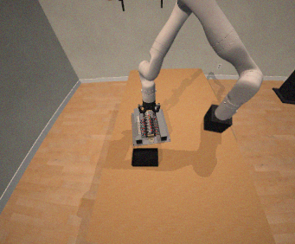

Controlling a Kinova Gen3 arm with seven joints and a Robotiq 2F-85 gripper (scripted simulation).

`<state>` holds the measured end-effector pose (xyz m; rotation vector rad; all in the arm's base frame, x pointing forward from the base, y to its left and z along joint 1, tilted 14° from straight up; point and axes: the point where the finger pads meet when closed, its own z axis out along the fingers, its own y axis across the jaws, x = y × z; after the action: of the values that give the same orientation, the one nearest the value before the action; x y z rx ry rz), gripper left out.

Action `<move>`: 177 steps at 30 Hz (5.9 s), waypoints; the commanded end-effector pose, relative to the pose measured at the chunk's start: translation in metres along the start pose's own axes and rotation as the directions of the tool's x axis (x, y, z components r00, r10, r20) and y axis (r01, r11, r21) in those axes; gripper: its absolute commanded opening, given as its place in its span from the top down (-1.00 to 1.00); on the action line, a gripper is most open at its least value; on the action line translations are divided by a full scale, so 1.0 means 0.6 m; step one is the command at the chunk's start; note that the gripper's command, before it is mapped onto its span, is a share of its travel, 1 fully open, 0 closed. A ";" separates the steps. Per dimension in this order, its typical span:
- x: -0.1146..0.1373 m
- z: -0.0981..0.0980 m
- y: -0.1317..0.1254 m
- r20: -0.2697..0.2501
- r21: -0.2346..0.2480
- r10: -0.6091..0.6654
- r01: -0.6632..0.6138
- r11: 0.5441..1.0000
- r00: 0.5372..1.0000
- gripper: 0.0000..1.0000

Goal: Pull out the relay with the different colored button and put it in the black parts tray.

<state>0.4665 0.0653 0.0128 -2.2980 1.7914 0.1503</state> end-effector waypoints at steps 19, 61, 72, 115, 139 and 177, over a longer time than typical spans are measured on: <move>-0.056 0.019 -0.007 0.015 -0.027 -0.055 0.056 0.998 0.998 -0.22; -0.067 0.022 -0.007 0.018 -0.032 -0.066 0.066 0.997 0.998 -0.22; -0.067 0.022 -0.007 0.018 -0.032 -0.066 0.066 0.997 0.998 -0.22; -0.207 0.020 0.002 0.018 -0.032 -0.066 0.066 0.997 0.998 -0.22; -0.207 0.020 0.002 0.018 -0.032 -0.066 0.066 0.997 0.998 -0.22; -0.169 0.022 0.000 0.018 -0.032 -0.066 0.066 0.997 0.998 -0.22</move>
<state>0.4388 0.1724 0.0239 -2.3781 1.7015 0.1886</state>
